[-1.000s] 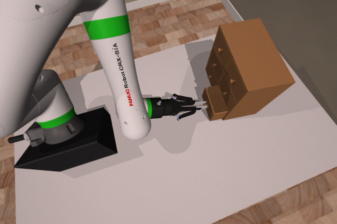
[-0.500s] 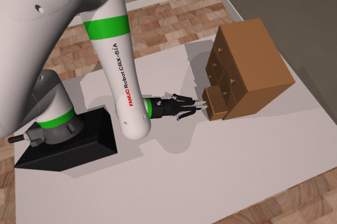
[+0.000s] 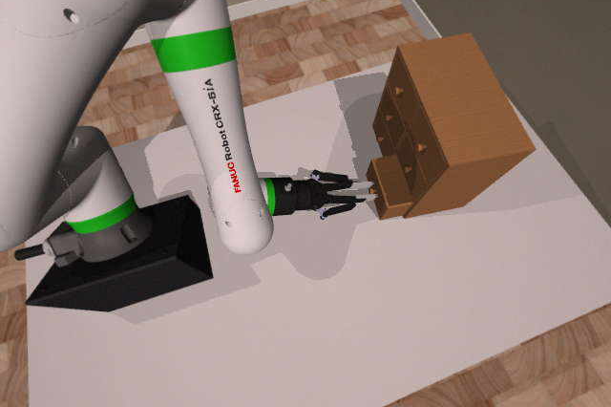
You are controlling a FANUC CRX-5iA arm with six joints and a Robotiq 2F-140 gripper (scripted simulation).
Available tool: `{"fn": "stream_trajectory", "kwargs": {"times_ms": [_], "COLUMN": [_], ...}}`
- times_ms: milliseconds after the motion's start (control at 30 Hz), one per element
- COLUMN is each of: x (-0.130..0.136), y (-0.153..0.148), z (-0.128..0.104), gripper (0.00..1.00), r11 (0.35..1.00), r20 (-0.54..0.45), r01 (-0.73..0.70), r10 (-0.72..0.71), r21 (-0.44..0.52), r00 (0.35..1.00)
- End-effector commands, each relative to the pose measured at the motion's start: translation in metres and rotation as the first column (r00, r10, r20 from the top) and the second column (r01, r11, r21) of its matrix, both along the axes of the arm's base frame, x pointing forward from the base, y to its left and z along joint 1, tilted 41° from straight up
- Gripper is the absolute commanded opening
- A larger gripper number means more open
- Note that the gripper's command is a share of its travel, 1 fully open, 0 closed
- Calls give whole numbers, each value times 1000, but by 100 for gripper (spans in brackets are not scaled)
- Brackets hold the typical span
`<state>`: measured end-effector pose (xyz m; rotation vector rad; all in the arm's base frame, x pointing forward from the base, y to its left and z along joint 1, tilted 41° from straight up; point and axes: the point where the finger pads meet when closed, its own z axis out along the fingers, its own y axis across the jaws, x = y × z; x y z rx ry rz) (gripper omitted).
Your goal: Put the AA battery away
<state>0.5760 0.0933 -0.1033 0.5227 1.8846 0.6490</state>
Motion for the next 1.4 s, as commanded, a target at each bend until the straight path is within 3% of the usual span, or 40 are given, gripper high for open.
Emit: {"fn": "stream_trajectory", "kwargs": {"times_ms": [0, 200, 467, 800, 1033, 1100, 1367], "x": [0, -6, -43, -51, -74, -74, -95], "y": [0, 0, 1, -1, -32, -32, -61], "z": [0, 0, 3, 6, 45, 45, 80], "gripper": [20, 20, 20, 20, 20, 20, 20], "r11": [1000, 1000, 1000, 1000, 1000, 1000, 1000], "r20": [0, 0, 0, 0, 0, 0, 0], "r01": [0, 0, 0, 0, 0, 0, 0], "r10": [0, 0, 0, 0, 0, 0, 0], "r21": [0, 0, 0, 0, 0, 0, 0], "r00": [1000, 1000, 1000, 1000, 1000, 1000, 1000]}}
